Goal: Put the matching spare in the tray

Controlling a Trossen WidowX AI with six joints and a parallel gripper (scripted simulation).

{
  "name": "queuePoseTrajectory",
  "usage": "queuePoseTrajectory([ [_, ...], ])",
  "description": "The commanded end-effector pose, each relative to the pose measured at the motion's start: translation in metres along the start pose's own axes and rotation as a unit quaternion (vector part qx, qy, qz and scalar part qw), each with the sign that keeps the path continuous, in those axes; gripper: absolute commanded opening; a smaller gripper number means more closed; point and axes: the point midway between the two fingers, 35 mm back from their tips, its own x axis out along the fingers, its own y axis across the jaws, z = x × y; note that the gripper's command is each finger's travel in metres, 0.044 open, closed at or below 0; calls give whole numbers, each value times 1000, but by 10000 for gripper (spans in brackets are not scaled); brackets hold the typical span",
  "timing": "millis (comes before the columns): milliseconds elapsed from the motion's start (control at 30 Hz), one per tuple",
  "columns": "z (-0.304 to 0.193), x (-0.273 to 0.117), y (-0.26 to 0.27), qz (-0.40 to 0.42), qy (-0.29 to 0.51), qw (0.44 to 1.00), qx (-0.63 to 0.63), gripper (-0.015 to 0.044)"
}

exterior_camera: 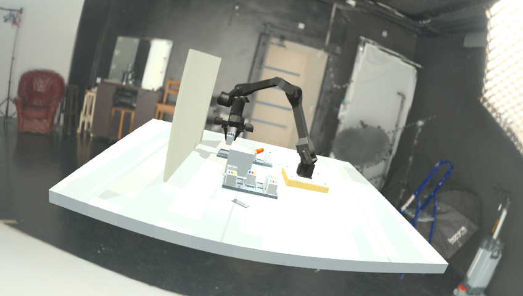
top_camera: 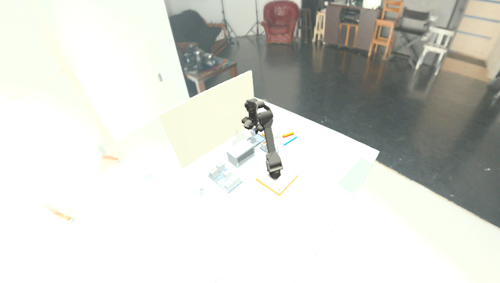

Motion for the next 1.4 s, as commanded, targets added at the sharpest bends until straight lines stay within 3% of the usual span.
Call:
queuePoseTrajectory([
  [0,0,4,1,1,1,1000,-3,0],
  [1367,2,33,6,2,1,1000,-3,0],
])
